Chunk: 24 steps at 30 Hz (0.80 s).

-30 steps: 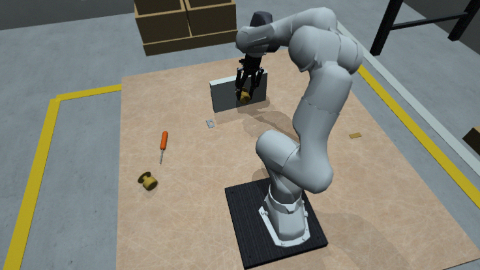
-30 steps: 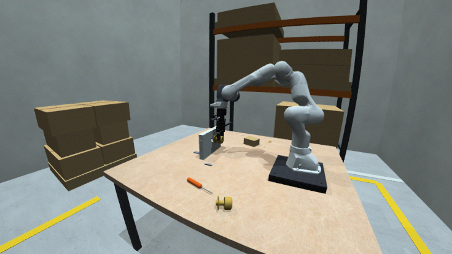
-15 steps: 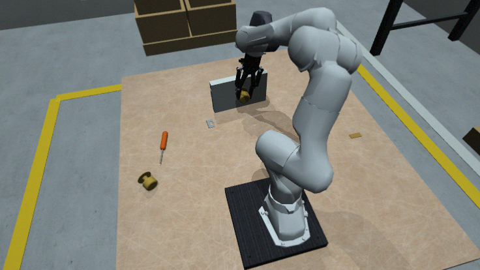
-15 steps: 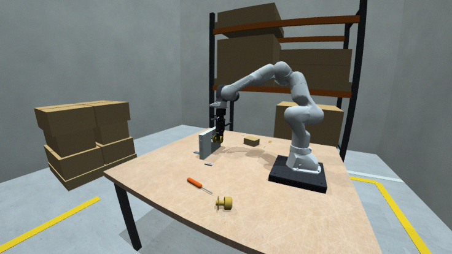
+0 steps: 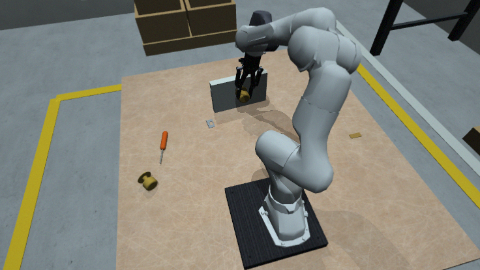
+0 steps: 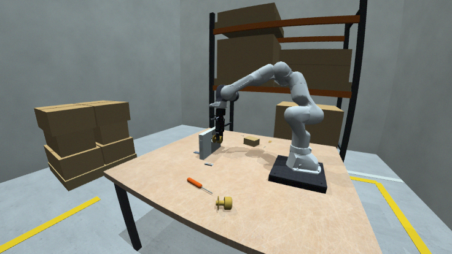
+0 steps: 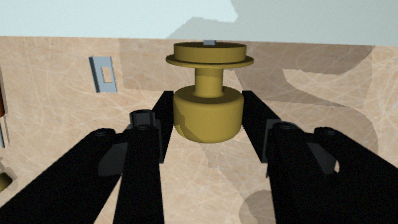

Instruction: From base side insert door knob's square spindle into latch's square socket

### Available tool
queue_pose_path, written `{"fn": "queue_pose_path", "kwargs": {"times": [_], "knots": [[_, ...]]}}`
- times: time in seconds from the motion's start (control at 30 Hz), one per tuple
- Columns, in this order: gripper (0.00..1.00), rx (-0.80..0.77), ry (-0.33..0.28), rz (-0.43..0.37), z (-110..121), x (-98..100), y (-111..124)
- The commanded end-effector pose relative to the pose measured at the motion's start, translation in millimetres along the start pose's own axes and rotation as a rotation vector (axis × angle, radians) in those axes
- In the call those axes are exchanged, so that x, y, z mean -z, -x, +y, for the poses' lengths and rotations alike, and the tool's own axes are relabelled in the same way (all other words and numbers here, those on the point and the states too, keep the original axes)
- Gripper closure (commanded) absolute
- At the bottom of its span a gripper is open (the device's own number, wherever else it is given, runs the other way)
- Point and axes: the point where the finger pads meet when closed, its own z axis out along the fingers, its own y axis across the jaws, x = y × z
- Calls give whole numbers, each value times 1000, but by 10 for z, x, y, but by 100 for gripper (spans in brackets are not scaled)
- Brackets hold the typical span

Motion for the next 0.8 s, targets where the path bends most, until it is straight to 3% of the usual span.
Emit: {"fn": "queue_pose_path", "kwargs": {"times": [0.0,0.77], "knots": [[58,-2,3,2,1,17,-26],[58,-2,3,2,2,20,-58]]}}
